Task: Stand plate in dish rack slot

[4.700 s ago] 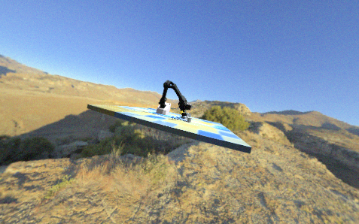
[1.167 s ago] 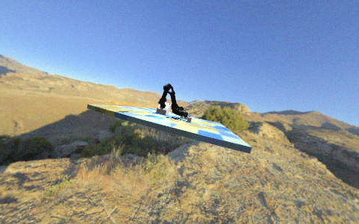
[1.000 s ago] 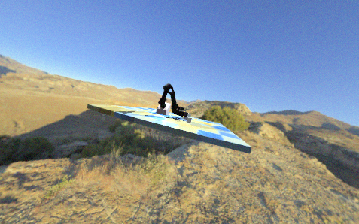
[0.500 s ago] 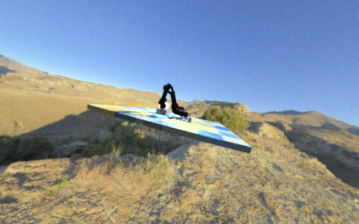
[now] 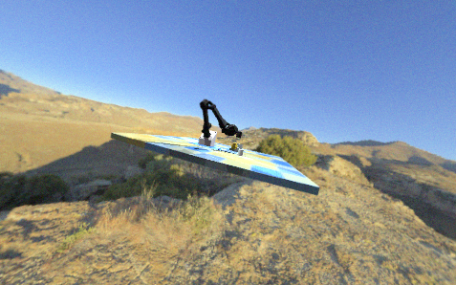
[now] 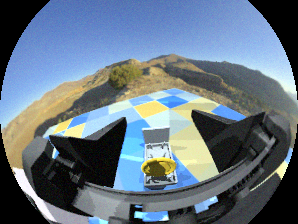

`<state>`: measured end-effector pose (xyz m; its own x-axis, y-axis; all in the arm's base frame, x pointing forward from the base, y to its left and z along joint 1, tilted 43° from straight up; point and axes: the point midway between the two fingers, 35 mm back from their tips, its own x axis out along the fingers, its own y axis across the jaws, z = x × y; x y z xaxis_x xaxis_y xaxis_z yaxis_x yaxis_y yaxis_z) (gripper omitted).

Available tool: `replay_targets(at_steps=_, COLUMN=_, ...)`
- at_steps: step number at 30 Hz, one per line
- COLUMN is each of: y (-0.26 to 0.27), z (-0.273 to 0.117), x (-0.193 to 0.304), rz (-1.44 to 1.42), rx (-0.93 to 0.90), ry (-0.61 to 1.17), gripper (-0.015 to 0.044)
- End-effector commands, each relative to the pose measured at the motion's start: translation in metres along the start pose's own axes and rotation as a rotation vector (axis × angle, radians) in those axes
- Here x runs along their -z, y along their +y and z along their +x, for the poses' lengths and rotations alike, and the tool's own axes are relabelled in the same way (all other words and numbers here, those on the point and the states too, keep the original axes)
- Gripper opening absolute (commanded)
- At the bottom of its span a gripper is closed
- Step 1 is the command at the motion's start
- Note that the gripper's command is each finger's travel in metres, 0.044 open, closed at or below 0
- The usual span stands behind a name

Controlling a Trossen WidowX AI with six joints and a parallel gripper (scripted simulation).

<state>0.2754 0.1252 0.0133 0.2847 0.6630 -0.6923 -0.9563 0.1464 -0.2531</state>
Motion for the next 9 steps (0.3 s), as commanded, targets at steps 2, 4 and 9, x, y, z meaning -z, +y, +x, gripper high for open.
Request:
replay_targets(at_steps=2, y=0.0004, z=0.0012, x=-0.0038, rz=0.066, rx=-0.017, ry=0.044, gripper=0.0400)
replay_targets(at_steps=4, y=0.0024, z=0.0030, x=-0.0035, rz=0.119, rx=-0.035, ry=0.082, gripper=0.0400)
replay_targets(at_steps=9, y=0.0080, z=0.0061, x=-0.0031, rz=0.247, rx=-0.071, ry=0.185, gripper=0.0400)
